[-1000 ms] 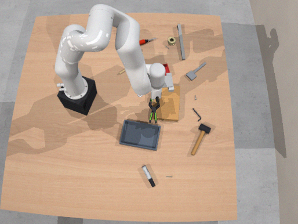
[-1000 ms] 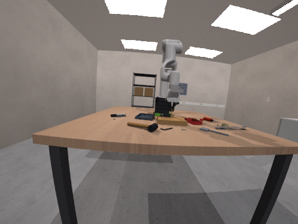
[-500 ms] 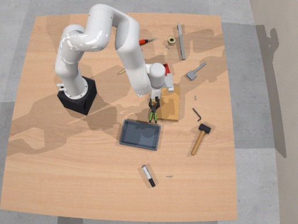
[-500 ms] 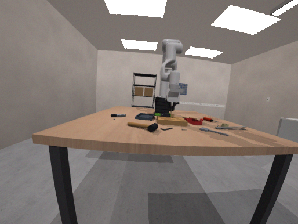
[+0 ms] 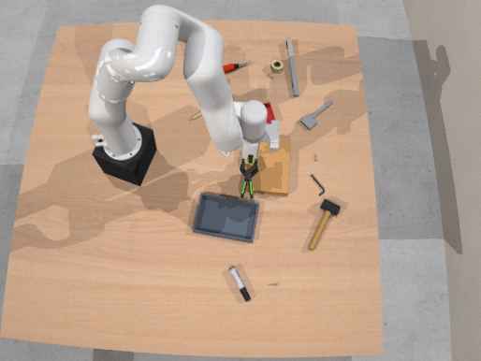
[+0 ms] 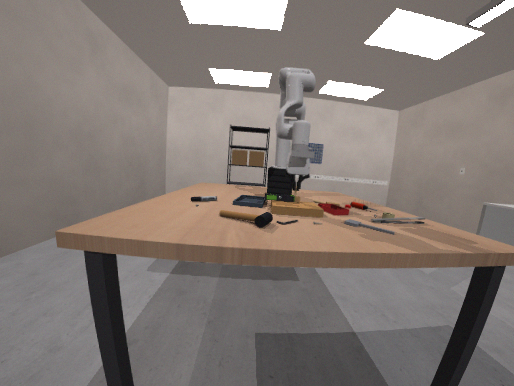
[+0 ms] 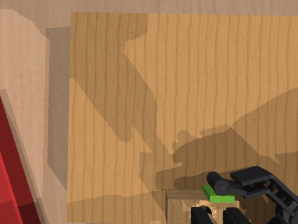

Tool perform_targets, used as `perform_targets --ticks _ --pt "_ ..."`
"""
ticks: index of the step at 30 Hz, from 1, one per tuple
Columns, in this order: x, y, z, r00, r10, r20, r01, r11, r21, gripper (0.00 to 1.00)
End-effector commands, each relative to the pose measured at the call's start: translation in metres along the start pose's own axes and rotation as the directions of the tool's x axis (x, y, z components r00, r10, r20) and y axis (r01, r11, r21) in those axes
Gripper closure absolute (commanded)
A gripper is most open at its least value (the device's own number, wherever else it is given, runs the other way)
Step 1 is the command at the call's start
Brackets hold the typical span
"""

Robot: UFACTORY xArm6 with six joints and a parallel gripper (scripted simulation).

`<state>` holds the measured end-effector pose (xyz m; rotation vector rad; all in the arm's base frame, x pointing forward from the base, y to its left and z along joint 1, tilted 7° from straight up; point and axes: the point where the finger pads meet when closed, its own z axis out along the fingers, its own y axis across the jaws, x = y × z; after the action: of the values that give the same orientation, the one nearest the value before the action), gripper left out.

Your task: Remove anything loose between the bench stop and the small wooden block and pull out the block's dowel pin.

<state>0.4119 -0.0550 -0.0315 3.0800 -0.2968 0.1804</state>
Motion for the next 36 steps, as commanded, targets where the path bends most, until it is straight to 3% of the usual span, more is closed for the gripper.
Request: perform_targets --ticks 1,9,36 --pt "0.002 0.000 -0.013 1.000 0.013 -0.006 -0.013 1.000 -0.003 1.00" --pt "0.002 0.000 -0.023 1.000 0.013 -0.006 -0.013 1.000 -0.003 1.00" --pt "0.002 0.000 -0.024 1.000 0.013 -0.006 -0.013 1.000 -0.003 1.00"
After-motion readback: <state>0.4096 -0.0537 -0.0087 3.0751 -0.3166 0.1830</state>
